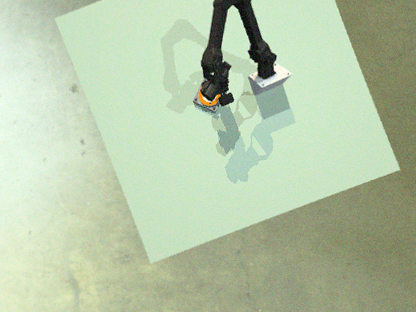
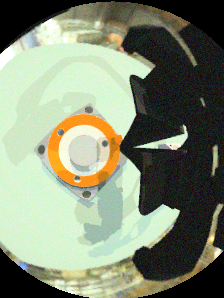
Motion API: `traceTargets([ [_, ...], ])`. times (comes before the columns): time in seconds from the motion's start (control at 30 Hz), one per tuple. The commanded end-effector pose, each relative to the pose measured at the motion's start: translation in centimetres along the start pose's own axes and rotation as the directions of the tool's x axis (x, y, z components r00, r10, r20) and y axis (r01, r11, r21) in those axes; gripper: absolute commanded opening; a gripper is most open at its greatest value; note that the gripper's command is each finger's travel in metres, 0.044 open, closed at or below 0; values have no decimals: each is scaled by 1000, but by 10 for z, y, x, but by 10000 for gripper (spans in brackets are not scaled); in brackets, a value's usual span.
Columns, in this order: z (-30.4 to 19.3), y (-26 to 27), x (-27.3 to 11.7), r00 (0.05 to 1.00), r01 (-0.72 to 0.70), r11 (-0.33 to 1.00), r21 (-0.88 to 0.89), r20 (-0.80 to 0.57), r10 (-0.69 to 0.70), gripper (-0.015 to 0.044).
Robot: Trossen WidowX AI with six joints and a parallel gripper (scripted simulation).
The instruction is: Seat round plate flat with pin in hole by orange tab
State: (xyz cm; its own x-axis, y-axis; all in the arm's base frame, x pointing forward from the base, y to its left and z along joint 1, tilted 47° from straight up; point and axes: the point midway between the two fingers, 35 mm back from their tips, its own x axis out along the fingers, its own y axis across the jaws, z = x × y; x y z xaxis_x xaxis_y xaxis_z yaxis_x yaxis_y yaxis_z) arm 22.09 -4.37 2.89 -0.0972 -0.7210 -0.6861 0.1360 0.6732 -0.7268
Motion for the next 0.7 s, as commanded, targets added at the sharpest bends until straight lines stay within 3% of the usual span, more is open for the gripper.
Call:
traceTargets([
  [0.0,1,-7,-1,1000,2,1000,0,6,-2,0],
  [0.67,6,-21,-4,1000,2,1000,0,6,-2,0],
])
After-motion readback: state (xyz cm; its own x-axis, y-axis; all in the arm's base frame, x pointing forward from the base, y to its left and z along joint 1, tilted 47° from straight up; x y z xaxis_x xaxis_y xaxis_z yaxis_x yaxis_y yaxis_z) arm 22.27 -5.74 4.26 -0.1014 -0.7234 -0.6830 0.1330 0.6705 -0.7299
